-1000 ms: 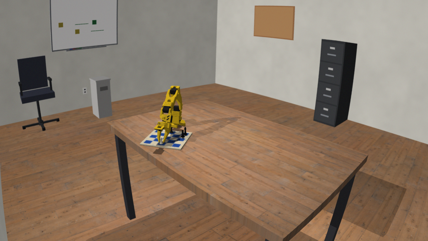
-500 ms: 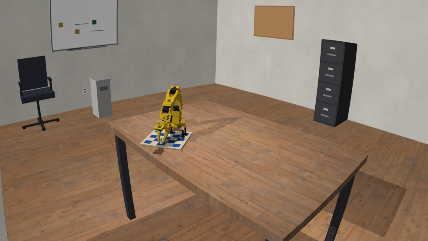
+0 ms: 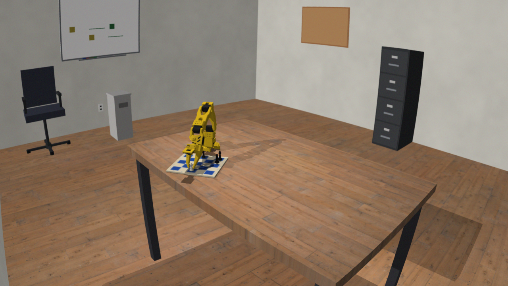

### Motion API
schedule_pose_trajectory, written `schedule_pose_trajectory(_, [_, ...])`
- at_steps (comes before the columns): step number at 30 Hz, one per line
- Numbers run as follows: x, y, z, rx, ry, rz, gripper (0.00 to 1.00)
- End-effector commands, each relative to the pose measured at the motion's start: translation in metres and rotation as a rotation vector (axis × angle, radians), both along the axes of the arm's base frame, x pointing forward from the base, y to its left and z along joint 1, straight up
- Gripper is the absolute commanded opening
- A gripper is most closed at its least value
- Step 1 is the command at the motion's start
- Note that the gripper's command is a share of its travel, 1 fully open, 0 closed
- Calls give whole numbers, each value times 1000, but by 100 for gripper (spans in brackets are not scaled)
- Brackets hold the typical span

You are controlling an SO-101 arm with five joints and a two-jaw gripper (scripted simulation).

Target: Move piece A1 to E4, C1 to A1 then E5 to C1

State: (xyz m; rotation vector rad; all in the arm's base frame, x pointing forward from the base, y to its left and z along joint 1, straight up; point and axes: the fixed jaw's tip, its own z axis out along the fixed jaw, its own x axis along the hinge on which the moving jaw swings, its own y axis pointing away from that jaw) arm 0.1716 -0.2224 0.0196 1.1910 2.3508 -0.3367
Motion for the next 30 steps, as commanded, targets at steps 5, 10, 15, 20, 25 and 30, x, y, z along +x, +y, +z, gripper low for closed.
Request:
schedule_pose_trajectory(5, [-1, -3, 4, -6, -4, -6, 9])
schedule_pose_trajectory(10, [-1, -3, 3, -6, -4, -6, 9])
schedule_pose_trajectory(15, [-1, -2, 2, -6, -4, -6, 9])
schedule_pose_trajectory(20, [-1, -2, 2, -6, -4, -6, 9])
schedule_pose_trajectory(25, [-1, -2, 2, -6, -4, -6, 9])
schedule_pose_trajectory(30, [-1, -2, 2, -6, -4, -6, 8])
